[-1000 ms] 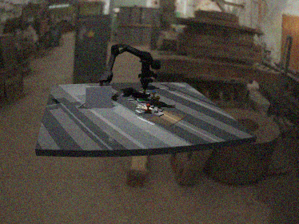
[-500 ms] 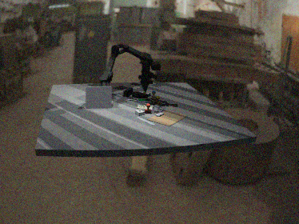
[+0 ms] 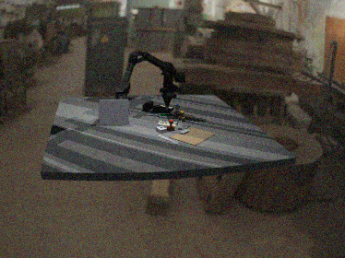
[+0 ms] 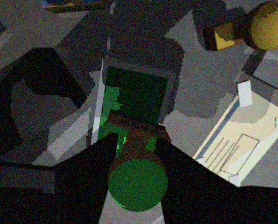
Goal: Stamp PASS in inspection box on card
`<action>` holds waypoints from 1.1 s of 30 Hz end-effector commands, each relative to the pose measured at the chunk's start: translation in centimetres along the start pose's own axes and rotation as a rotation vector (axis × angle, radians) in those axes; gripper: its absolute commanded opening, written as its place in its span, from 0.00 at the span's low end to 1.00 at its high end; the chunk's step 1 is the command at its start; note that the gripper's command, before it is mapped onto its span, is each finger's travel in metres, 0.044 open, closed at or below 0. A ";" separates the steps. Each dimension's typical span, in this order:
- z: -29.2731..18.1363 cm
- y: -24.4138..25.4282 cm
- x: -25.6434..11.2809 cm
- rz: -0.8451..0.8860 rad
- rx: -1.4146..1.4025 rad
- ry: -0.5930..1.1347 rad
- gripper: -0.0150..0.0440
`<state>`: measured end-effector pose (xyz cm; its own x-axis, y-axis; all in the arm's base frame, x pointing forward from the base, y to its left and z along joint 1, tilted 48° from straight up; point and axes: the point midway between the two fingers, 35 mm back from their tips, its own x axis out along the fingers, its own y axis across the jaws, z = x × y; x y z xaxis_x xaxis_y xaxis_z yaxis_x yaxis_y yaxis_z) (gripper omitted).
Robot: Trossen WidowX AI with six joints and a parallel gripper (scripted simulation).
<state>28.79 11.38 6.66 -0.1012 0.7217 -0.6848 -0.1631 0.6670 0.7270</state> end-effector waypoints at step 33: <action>-0.3 0.2 2.6 0.009 0.001 0.007 0.25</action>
<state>28.47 13.02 5.27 -0.1008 0.7232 -0.6832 -0.1660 0.6649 0.7283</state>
